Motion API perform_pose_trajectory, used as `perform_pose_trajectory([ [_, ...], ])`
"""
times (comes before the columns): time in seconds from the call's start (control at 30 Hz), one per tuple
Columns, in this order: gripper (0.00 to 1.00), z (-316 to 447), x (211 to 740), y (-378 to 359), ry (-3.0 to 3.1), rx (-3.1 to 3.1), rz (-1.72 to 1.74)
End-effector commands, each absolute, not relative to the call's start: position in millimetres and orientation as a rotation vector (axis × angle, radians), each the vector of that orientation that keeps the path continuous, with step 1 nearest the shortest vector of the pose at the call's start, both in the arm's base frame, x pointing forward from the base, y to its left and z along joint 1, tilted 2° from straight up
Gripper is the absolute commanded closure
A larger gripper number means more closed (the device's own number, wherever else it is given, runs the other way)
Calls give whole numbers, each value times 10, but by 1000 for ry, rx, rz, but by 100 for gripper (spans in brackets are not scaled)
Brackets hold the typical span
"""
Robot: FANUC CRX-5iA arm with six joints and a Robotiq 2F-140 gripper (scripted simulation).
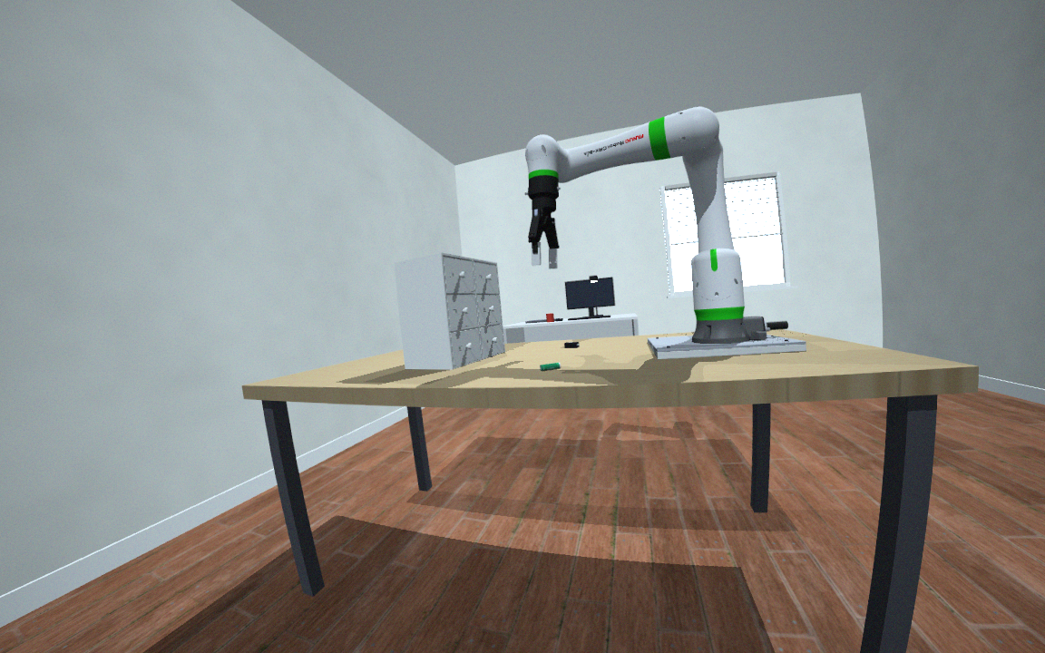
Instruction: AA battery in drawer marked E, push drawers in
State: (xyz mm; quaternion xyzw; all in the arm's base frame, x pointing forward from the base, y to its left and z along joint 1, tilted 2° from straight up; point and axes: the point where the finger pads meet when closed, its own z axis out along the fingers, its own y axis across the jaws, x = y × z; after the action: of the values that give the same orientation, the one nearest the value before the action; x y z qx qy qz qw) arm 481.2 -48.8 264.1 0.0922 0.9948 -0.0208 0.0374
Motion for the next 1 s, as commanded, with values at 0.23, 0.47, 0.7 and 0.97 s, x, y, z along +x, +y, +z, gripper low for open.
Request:
perform_pose_trajectory([
  [0.23, 0, 2622, 4794, -487, 3132, 283, -42],
  [0.47, 0, 2622, 4794, -487, 3132, 283, -42],
  [0.7, 0, 2622, 4794, -487, 3132, 283, -42],
  [0.97, 0, 2621, 4819, -439, 3132, 283, -42],
])
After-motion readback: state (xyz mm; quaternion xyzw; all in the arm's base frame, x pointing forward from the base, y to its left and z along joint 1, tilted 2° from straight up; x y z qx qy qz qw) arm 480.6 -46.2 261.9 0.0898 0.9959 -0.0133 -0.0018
